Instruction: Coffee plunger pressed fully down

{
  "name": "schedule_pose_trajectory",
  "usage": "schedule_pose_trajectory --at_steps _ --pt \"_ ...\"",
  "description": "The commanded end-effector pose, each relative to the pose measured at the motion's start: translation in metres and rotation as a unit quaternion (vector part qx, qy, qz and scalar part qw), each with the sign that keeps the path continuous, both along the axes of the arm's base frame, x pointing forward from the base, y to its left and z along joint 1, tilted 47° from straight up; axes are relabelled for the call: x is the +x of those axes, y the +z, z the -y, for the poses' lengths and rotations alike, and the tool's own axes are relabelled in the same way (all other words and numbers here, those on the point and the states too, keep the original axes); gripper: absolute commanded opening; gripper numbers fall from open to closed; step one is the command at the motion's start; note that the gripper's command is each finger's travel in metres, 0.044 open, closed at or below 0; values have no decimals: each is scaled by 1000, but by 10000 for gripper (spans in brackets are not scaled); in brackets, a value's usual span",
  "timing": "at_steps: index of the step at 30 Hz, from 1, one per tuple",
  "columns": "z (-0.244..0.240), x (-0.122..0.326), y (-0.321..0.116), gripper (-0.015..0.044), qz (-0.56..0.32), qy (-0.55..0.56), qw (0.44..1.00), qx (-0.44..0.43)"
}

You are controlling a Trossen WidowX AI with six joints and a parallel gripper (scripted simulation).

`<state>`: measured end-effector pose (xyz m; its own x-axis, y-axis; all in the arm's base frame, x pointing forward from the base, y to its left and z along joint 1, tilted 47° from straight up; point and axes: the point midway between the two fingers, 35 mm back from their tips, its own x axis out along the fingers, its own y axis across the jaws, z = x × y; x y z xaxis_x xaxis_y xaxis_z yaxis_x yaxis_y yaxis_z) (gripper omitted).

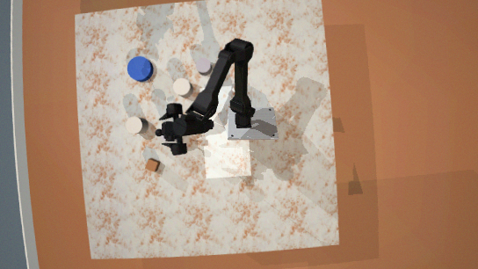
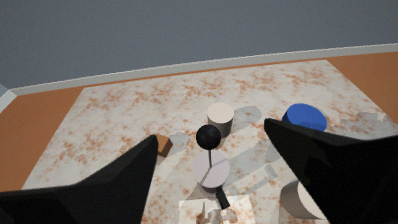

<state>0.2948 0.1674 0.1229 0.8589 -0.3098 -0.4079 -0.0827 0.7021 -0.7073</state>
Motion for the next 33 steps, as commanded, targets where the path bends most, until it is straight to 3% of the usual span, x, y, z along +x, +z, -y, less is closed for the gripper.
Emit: schedule_pose_trajectory --at_steps 1,33 --pt "22 -4 -21 440 -4 -1 1000 -7" --pt "36 29 -38 440 -3 -1 1000 -7"
